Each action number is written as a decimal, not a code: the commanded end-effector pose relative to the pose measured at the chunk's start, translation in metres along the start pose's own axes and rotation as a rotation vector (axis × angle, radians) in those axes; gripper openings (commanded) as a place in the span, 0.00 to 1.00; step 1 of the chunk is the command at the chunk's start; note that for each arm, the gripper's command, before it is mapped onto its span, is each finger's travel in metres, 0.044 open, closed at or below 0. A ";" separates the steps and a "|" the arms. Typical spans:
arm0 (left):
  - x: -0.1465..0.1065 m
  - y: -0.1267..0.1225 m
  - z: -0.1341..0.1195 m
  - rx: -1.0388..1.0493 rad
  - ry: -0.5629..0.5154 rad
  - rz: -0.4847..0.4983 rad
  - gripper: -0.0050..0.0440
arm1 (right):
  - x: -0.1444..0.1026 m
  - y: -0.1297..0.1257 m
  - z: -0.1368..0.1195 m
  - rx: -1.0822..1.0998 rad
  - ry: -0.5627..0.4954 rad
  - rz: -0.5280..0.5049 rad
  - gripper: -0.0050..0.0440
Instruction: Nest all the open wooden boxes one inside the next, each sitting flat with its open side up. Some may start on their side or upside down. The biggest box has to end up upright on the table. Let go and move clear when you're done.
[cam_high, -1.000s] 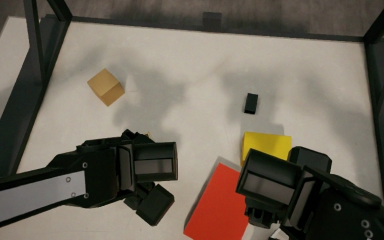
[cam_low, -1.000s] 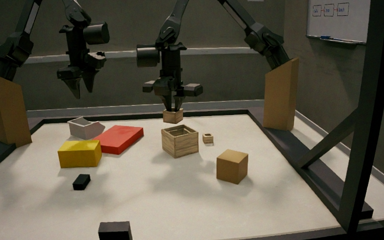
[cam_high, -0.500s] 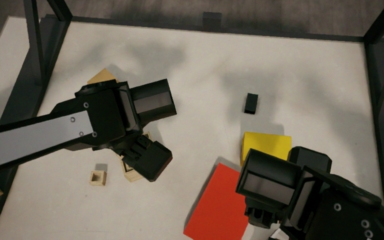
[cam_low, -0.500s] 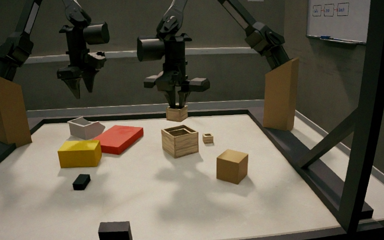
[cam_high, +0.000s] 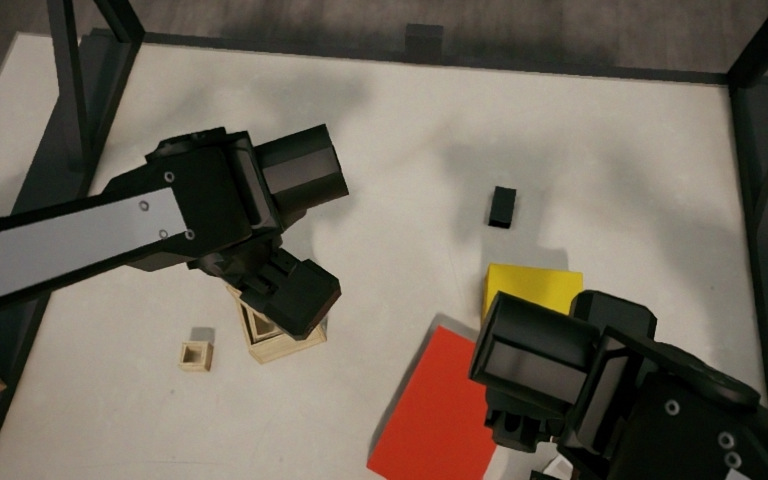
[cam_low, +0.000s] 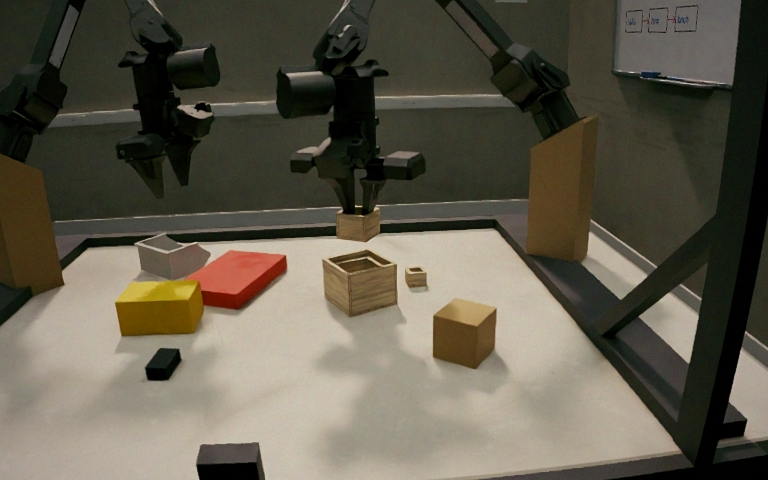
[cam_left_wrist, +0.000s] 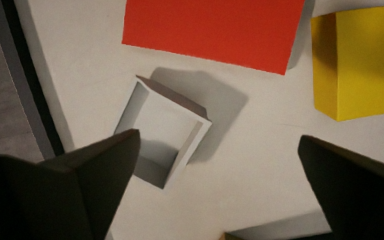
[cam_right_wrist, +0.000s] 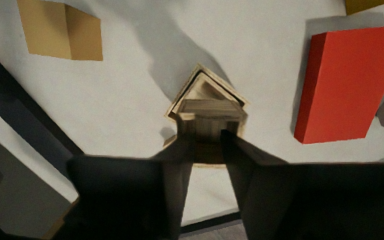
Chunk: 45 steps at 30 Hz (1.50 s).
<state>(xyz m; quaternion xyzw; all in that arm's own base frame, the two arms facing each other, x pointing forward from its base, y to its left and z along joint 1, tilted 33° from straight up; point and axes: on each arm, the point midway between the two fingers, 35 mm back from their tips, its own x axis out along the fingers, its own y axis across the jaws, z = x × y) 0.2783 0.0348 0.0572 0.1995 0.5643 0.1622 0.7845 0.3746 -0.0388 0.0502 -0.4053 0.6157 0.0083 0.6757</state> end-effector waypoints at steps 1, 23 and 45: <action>0.000 -0.008 0.031 0.010 -0.099 0.035 0.92 | -0.008 -0.007 0.004 0.016 -0.022 -0.015 0.48; -0.015 -0.067 0.137 -0.037 -0.524 0.224 0.92 | -0.008 -0.007 0.004 0.016 -0.022 -0.015 0.48; -0.045 -0.124 0.170 -0.197 -0.792 0.322 0.92 | -0.008 -0.007 0.004 0.016 -0.022 -0.015 0.48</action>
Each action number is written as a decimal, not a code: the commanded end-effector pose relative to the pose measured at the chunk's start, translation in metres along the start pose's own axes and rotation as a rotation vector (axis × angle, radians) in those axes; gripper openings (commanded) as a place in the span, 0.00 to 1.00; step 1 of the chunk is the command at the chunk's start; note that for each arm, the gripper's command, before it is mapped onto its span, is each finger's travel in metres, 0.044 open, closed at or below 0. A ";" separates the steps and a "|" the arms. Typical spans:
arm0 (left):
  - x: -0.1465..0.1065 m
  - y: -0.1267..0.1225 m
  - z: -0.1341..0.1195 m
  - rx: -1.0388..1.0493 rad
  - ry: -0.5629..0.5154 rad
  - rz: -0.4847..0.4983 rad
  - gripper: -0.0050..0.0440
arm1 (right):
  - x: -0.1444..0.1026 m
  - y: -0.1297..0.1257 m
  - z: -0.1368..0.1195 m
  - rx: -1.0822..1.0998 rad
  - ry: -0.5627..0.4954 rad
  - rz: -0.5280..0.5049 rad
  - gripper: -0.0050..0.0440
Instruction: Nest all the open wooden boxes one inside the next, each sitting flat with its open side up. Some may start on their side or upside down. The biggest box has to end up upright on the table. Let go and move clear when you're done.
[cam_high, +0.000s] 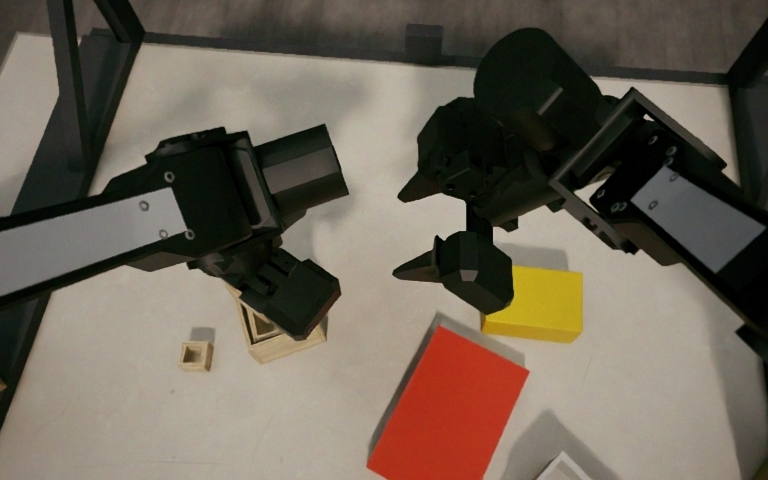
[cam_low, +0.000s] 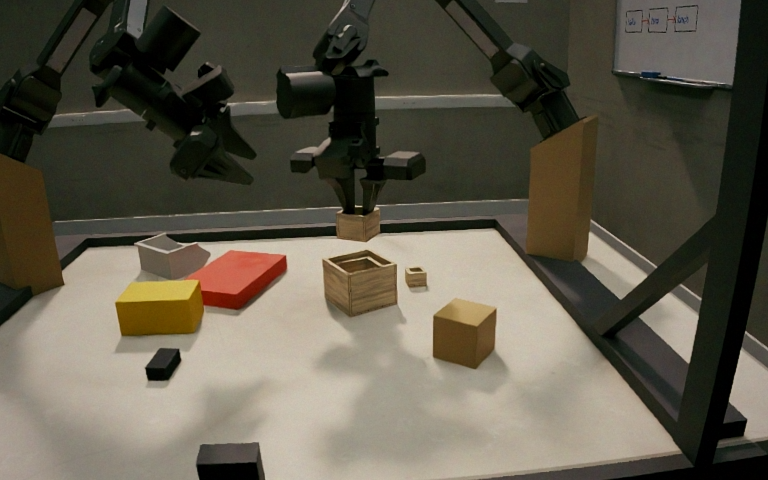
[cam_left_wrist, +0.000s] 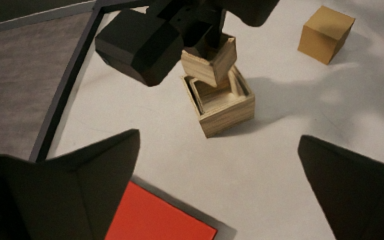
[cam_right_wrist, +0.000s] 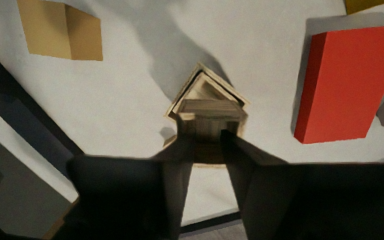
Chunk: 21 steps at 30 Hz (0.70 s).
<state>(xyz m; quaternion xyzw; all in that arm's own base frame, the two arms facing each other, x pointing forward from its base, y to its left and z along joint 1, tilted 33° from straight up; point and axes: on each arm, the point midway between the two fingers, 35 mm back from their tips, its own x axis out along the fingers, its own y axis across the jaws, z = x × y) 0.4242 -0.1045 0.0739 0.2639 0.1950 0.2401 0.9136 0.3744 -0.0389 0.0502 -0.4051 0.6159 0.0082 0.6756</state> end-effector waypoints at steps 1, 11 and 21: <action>-0.004 -0.006 0.013 -0.036 -0.053 0.022 0.92 | -0.008 -0.007 0.004 0.016 -0.022 -0.016 0.48; -0.024 -0.029 0.018 -0.140 -0.133 0.078 0.92 | -0.008 -0.007 0.004 0.016 -0.022 -0.016 0.48; -0.041 -0.043 0.016 -0.224 -0.172 0.111 0.92 | -0.008 -0.007 0.004 0.016 -0.022 -0.016 0.48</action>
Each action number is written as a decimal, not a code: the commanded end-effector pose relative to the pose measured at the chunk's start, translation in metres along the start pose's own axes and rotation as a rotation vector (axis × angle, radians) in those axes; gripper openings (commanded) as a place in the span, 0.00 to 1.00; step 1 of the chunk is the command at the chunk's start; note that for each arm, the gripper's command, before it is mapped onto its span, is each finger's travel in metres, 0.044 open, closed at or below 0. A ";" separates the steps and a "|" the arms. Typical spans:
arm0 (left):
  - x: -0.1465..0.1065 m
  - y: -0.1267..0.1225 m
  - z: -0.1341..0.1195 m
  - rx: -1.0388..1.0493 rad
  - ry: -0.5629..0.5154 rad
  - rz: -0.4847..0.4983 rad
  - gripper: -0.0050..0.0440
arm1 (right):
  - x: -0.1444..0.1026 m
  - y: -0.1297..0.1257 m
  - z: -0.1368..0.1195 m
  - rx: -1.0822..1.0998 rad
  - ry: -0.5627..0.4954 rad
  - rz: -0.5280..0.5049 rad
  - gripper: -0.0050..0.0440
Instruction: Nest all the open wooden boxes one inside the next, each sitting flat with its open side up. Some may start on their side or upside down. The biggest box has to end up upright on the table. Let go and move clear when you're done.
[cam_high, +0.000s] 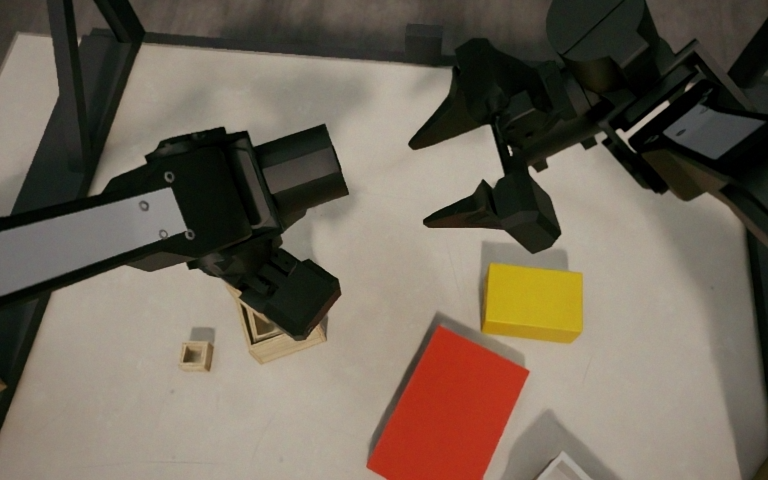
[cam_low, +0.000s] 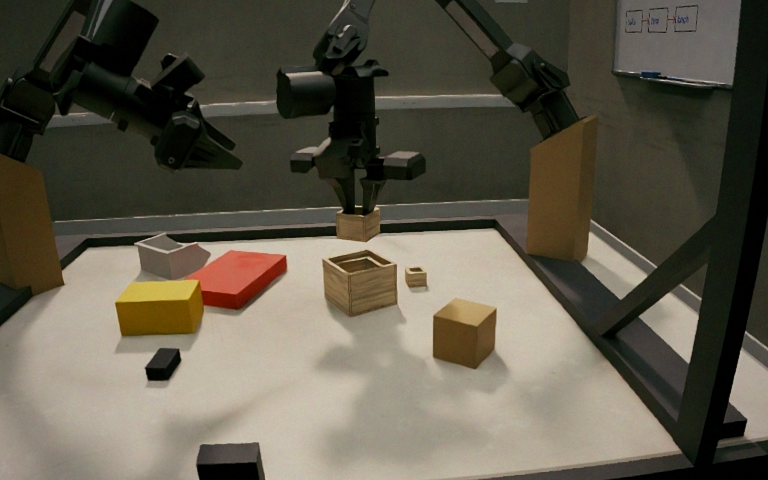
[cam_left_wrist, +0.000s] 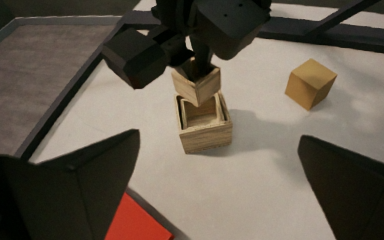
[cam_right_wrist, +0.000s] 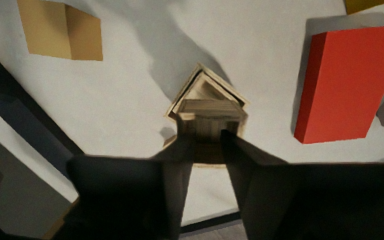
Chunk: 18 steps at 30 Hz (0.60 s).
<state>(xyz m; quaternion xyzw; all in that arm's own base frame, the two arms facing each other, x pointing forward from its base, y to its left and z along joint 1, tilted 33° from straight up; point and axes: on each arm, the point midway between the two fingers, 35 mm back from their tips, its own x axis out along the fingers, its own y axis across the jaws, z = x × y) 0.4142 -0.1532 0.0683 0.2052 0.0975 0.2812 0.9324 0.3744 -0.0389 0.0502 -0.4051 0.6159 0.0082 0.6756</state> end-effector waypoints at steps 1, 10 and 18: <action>-0.010 -0.008 0.005 -0.052 -0.038 0.019 0.92 | -0.008 -0.007 0.004 0.016 -0.022 -0.016 0.48; -0.026 -0.015 -0.001 -0.119 -0.054 0.043 0.92 | -0.008 -0.007 0.004 0.016 -0.022 -0.016 0.48; -0.037 -0.018 -0.006 -0.171 -0.061 0.056 0.92 | -0.008 -0.007 0.004 0.016 -0.022 -0.016 0.48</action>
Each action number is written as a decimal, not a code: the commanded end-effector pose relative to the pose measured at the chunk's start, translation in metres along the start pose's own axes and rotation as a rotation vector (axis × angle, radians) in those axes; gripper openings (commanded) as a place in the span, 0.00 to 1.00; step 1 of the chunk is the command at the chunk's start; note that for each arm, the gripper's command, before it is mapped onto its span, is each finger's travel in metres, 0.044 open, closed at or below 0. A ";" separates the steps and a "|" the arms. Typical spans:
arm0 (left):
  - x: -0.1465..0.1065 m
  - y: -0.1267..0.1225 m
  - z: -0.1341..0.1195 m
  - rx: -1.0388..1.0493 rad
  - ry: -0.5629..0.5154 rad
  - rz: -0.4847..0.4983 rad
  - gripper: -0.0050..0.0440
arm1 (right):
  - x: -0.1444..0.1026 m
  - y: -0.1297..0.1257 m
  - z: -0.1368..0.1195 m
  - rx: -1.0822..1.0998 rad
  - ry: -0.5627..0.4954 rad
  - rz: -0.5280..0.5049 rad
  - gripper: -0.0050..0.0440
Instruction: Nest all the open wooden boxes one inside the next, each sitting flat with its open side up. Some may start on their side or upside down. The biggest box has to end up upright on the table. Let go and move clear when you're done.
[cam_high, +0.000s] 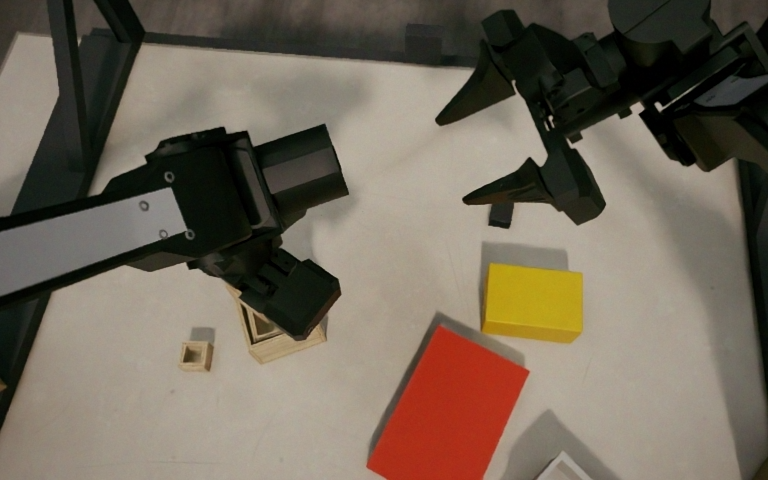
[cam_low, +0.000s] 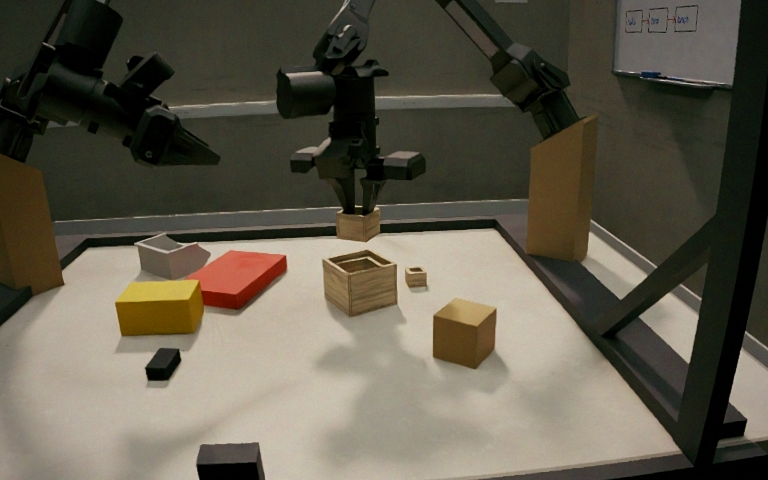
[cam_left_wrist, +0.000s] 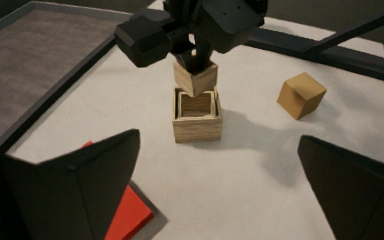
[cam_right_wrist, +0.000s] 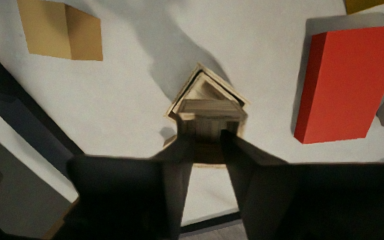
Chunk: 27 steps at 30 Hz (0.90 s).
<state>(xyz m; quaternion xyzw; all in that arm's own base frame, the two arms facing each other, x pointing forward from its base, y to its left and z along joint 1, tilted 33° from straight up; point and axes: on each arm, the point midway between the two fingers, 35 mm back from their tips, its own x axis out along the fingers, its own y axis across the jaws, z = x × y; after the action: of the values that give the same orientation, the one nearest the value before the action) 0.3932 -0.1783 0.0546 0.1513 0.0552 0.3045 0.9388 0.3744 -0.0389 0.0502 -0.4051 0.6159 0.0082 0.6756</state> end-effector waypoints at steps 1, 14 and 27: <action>-0.008 -0.004 0.003 -0.046 -0.020 0.010 0.92 | -0.008 -0.007 0.004 0.016 -0.022 -0.016 0.48; -0.015 -0.002 0.003 -0.114 -0.025 0.019 0.92 | -0.008 -0.007 0.004 0.016 -0.022 -0.016 0.48; -0.015 -0.002 0.003 -0.114 -0.025 0.019 0.92 | -0.008 -0.006 0.005 -0.338 -0.019 -0.019 0.48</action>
<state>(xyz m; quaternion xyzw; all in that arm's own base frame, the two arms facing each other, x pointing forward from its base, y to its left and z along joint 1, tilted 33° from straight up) 0.3808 -0.1861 0.0520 0.1096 0.0301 0.3140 0.9426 0.3755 -0.0384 0.0517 -0.4790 0.6104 0.0766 0.6261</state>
